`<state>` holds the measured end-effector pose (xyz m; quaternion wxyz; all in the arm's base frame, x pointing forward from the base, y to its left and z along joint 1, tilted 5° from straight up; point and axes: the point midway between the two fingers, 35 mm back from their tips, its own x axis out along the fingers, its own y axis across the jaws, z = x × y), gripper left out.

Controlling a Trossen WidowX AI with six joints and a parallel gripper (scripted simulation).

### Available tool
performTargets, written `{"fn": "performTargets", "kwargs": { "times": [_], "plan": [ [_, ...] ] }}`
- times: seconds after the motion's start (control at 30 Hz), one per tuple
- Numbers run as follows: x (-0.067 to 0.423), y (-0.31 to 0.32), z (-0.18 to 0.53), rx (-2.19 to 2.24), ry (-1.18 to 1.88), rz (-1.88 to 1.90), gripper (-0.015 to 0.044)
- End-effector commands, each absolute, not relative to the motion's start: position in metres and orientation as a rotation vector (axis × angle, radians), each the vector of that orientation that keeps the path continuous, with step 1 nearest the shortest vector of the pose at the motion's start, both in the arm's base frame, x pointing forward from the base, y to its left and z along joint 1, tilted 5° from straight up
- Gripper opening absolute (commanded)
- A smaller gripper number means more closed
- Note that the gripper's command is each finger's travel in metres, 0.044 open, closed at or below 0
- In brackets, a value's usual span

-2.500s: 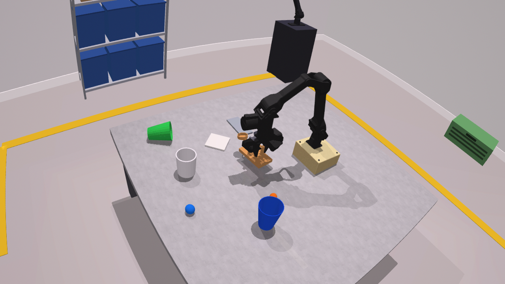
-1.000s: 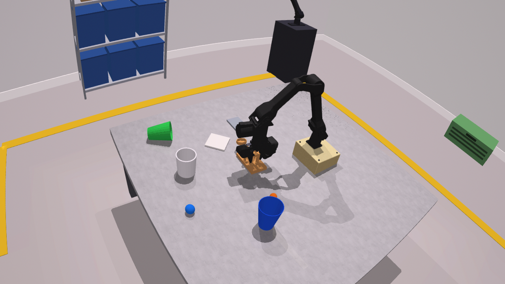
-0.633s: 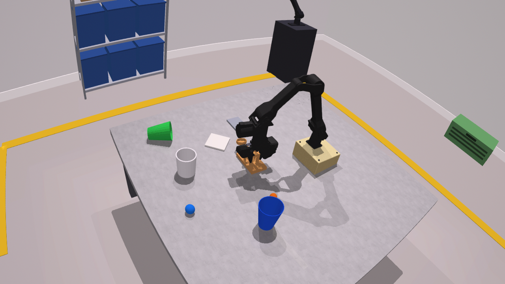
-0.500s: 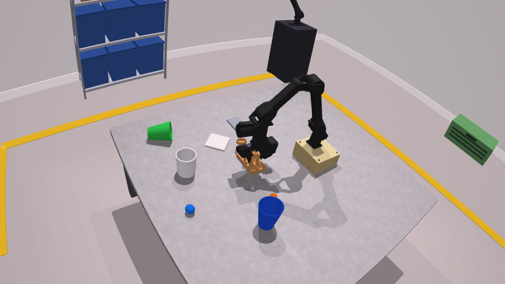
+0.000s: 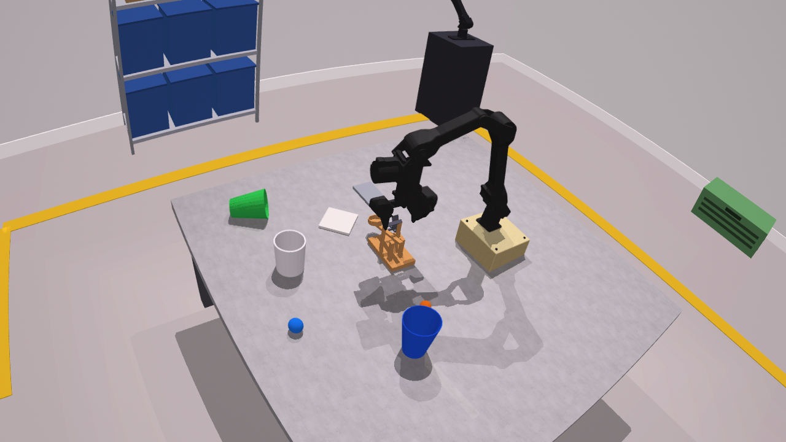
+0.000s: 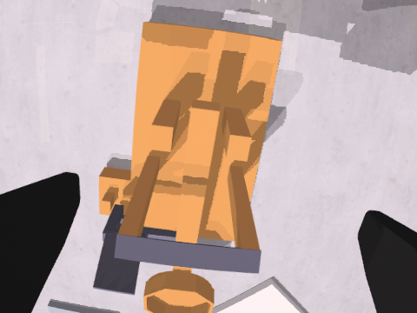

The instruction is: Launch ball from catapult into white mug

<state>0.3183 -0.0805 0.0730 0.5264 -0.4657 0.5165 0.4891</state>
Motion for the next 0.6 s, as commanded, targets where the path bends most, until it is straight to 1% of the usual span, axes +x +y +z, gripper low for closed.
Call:
{"fn": "performTargets", "kwargs": {
  "times": [0.0,0.1,0.23,0.57],
  "plan": [
    [0.316,-0.079,0.069,-1.102,1.246,1.183,0.0440],
    [0.312,-0.077,0.072,-1.097,1.254,1.188,0.0440],
    [0.310,-0.075,0.030,-1.097,1.254,1.188,0.0440],
    [0.310,-0.075,0.022,-1.097,1.254,1.188,0.0440]
  ]
}}
